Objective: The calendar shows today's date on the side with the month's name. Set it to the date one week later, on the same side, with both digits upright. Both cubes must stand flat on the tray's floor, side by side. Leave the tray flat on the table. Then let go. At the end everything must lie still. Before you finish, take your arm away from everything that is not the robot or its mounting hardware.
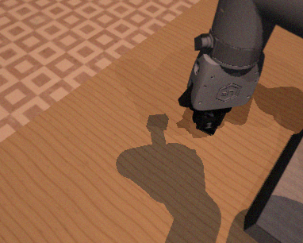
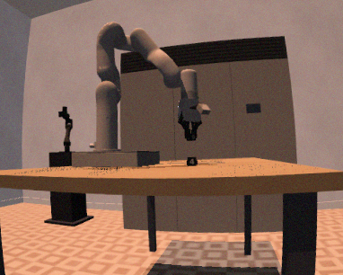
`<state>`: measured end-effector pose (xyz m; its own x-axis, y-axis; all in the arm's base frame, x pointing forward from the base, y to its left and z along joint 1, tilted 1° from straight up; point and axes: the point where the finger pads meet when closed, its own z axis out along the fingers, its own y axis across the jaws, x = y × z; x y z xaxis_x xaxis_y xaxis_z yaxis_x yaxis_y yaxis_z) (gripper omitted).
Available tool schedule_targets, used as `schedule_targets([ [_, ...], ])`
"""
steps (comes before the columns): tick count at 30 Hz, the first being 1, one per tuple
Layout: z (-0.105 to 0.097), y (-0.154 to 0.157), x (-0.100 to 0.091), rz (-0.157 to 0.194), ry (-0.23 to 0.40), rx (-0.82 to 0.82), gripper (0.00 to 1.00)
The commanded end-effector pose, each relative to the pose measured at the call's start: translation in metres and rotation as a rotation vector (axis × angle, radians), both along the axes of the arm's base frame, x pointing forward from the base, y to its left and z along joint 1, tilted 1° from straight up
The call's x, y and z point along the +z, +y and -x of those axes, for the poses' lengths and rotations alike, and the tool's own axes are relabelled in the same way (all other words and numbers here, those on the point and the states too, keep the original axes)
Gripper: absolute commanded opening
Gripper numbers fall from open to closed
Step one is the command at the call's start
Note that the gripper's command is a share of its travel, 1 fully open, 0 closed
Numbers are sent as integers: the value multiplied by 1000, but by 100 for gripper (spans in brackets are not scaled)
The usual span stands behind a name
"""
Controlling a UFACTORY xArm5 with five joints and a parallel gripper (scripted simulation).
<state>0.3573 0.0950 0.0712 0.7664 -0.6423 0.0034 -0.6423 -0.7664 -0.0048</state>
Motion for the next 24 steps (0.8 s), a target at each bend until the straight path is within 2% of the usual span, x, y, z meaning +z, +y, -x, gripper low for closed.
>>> schedule_targets([
  [1,-1,3,1,0,-4,174,27],
  [4,0,4,1,1,-4,274,27],
  [7,0,4,1,1,-4,277,27],
  [18,1,9,0,4,-4,667,27],
  [24,2,11,0,4,-4,751,27],
])
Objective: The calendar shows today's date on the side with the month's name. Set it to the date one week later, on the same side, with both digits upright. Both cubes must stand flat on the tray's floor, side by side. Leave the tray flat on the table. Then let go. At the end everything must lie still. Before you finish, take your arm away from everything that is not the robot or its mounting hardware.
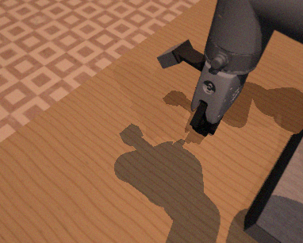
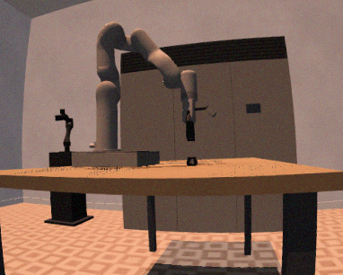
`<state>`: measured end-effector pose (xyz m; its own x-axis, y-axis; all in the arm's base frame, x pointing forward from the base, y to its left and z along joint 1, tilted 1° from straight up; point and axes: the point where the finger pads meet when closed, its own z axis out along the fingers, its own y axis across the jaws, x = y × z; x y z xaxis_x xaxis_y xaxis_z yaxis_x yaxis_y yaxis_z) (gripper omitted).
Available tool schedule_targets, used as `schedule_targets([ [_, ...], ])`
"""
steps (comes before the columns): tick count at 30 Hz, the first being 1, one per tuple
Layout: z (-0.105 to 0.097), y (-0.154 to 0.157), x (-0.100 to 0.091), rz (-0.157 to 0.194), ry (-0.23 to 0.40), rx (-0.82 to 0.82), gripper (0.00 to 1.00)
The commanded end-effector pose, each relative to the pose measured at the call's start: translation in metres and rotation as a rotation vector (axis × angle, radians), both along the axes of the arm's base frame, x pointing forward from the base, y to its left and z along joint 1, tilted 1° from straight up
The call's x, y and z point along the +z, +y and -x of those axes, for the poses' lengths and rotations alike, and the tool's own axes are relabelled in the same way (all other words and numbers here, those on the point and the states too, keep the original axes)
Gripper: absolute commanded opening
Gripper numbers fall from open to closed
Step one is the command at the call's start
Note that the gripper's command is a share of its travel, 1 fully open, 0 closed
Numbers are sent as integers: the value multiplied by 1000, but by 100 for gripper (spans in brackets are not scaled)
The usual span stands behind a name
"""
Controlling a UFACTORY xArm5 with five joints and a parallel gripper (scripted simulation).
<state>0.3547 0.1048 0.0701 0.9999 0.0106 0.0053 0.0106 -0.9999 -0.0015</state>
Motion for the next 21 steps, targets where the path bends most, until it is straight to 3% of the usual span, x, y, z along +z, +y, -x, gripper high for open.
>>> schedule_targets([
  [1,-1,1,1,-1,-3,59,27],
  [21,-1,2,1,0,-4,148,27],
])
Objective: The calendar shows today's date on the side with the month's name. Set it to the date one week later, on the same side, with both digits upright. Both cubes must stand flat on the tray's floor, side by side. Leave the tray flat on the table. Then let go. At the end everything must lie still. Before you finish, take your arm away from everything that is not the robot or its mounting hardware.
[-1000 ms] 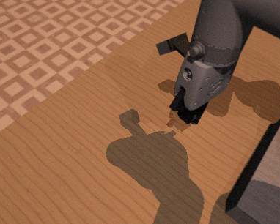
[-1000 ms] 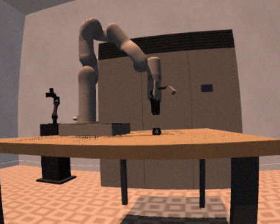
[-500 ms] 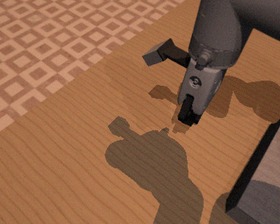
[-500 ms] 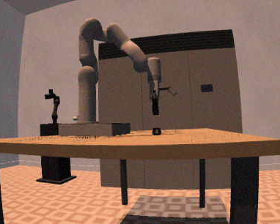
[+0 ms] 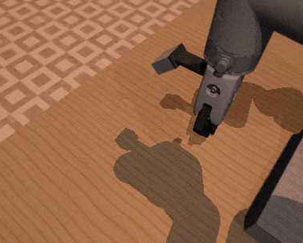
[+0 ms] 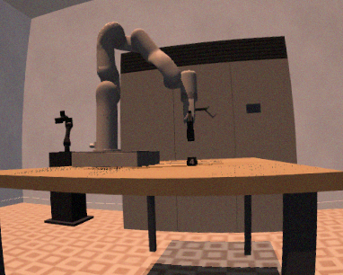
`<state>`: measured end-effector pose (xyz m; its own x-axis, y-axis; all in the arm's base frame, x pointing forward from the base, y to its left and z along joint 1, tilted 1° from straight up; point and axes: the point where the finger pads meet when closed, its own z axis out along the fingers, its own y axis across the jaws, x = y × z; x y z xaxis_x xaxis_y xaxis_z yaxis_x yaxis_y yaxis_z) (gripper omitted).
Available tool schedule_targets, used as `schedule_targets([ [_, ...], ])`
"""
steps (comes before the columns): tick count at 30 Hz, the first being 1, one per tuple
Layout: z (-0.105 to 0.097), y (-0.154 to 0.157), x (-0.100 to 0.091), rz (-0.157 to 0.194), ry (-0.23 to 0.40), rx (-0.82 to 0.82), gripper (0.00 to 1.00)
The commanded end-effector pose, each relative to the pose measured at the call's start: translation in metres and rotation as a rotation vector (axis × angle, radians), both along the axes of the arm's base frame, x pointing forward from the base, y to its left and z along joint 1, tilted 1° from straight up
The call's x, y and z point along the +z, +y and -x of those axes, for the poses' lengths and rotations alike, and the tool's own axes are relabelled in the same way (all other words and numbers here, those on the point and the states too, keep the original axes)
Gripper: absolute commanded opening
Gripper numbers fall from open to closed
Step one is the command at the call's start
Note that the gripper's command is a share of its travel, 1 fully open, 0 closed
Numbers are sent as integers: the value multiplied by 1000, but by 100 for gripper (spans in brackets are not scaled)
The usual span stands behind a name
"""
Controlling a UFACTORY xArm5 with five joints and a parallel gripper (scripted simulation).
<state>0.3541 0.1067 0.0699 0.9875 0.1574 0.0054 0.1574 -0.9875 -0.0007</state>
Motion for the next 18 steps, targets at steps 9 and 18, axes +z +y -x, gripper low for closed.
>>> schedule_targets([
  [9,-1,0,1,-1,-3,0,27],
  [18,-1,0,-9,-1,-3,0,27],
])
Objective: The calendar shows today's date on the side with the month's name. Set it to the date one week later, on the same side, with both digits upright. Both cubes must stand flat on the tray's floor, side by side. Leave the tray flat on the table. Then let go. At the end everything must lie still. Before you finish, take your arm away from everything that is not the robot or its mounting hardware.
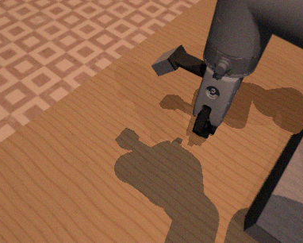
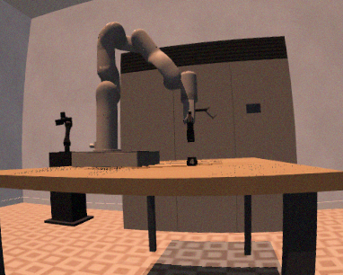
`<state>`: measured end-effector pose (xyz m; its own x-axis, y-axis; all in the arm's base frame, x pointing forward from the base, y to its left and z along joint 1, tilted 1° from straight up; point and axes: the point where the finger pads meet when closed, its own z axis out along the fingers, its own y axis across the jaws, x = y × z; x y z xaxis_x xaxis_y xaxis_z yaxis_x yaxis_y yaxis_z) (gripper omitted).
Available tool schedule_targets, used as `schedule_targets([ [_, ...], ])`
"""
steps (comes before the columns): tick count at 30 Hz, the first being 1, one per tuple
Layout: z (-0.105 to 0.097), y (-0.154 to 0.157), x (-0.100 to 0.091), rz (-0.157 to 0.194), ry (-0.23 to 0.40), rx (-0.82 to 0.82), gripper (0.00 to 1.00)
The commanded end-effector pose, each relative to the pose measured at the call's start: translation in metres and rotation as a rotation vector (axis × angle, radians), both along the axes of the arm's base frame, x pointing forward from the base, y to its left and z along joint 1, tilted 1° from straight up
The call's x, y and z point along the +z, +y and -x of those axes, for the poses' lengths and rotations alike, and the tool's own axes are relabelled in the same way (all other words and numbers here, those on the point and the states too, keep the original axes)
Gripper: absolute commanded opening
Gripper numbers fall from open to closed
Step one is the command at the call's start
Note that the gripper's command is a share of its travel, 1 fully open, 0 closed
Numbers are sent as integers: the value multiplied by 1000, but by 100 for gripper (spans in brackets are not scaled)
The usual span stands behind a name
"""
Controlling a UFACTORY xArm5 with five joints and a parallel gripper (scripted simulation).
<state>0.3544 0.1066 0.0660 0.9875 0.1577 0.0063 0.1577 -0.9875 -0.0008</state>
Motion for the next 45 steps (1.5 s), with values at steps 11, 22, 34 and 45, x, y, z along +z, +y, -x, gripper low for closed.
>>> schedule_targets([
  [11,-1,0,-44,-1,-2,0,27],
  [22,-2,0,-86,-1,-2,0,27],
  [34,-2,0,-91,-1,-2,0,27],
  [45,-2,0,-91,-1,-2,0,27],
])
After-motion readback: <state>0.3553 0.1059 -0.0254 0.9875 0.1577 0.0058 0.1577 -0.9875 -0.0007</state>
